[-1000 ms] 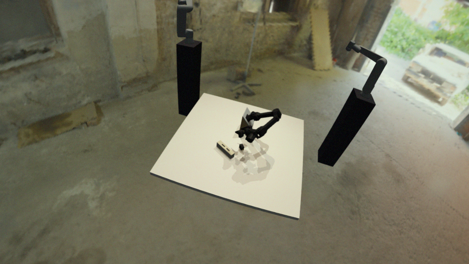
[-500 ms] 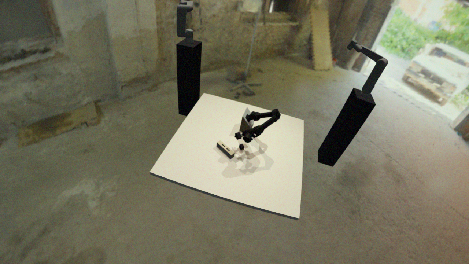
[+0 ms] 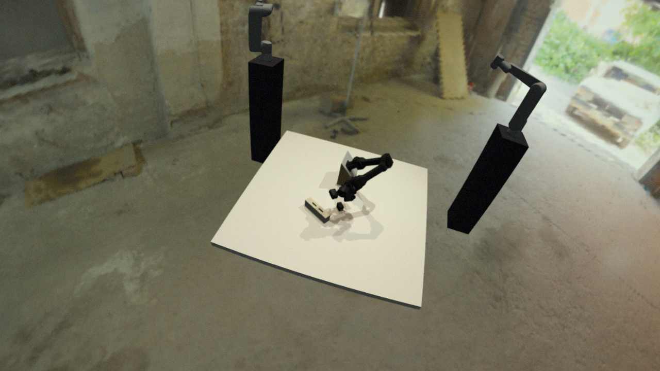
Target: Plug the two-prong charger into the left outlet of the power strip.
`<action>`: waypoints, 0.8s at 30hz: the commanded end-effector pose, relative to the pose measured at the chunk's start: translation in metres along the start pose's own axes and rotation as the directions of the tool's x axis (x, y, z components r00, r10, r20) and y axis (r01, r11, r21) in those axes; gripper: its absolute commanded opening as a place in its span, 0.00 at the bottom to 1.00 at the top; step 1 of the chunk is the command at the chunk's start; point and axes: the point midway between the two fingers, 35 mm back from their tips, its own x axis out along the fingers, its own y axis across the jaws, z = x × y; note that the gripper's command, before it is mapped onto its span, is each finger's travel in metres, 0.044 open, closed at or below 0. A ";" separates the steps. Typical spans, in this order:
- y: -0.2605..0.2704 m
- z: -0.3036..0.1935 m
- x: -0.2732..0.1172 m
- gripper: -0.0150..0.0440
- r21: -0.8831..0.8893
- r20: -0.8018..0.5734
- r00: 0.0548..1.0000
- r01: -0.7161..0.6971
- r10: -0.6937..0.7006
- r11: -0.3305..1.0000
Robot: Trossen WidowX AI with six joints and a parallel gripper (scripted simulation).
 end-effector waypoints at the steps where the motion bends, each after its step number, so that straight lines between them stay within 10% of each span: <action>1: 0.003 0.007 0.004 1.00 0.028 0.082 0.996 -0.046 0.043 0.999; 24: 0.009 0.025 0.019 1.00 0.058 0.233 0.966 -0.126 0.109 0.990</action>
